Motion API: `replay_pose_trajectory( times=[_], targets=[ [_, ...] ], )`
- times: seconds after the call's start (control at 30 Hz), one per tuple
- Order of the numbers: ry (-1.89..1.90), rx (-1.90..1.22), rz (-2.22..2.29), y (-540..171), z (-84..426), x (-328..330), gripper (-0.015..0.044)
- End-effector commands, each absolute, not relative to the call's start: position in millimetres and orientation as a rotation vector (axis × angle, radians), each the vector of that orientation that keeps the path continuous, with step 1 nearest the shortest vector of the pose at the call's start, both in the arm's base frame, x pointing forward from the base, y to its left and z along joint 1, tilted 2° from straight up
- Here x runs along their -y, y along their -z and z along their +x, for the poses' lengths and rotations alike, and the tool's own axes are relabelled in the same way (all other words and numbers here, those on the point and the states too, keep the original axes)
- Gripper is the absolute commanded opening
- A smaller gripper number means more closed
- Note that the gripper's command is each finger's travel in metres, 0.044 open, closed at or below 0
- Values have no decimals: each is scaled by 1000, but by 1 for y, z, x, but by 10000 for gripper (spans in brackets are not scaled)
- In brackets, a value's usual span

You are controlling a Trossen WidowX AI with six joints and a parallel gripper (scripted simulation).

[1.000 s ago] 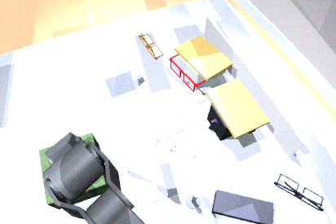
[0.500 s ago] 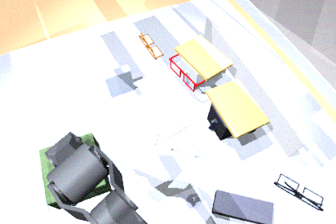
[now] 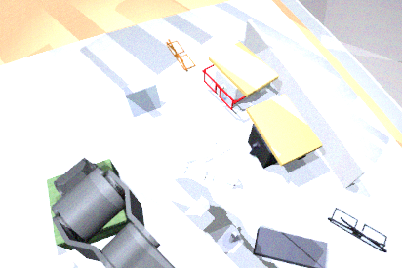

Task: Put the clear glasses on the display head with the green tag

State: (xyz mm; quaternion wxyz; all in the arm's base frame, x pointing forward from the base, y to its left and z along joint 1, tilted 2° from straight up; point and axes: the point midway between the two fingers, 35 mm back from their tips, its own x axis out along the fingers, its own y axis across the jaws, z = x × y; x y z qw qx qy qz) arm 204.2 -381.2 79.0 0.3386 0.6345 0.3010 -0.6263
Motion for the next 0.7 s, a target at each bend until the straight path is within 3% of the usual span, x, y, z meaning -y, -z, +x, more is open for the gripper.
replay_pose_trajectory(
  times=[0.0,0.2,0.47,0.67],
  targets=[
    [1627,-769,1654,-111,183,367,0],
    [1628,-771,1654,-123,173,358,0],
    [1631,-738,1647,-126,175,365,200],
    [1631,-738,1647,-126,175,365,200]
  ],
)
